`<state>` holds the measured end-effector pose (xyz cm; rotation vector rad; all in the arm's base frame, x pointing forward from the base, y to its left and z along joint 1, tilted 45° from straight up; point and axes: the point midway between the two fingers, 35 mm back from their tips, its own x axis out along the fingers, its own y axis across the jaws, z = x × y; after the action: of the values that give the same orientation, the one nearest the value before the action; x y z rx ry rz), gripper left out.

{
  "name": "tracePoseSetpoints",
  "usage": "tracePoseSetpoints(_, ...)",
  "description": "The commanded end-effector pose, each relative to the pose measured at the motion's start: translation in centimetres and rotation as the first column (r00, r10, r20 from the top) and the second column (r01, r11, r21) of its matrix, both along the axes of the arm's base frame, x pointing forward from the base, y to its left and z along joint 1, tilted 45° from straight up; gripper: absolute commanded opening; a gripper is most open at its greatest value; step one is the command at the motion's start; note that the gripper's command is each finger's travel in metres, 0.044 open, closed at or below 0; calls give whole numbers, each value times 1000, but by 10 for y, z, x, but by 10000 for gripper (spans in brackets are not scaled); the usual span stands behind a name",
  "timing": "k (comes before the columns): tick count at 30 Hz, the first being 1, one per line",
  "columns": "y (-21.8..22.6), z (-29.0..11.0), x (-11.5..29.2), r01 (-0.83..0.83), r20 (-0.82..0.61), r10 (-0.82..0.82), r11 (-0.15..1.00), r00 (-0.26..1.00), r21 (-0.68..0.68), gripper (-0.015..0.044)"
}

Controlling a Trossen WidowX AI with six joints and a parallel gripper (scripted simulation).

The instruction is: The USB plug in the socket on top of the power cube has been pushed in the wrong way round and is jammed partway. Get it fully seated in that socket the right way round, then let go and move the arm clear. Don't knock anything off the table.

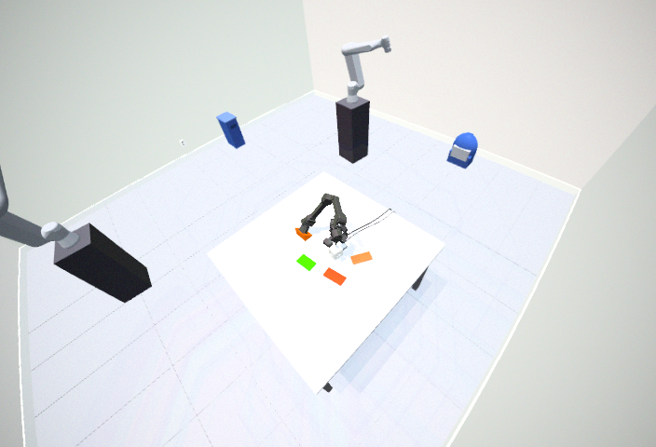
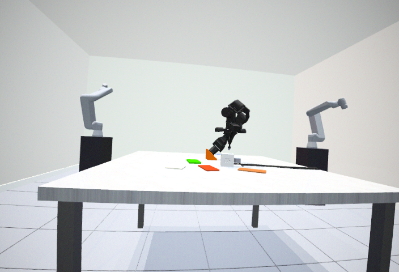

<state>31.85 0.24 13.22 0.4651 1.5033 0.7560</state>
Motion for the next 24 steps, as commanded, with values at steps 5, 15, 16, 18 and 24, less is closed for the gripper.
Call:
tracePoseSetpoints(5,0,0,0,-141,136,138,990,981,8,0)
tracePoseSetpoints(15,0,0,0,-322,313,309,947,898,-11,0)
tracePoseSetpoints(16,0,0,0,-340,330,325,940,886,-14,0)
tracePoseSetpoints(18,0,0,0,-374,364,356,927,861,-23,0)
tracePoseSetpoints(24,0,0,0,-471,459,442,880,771,-56,0)
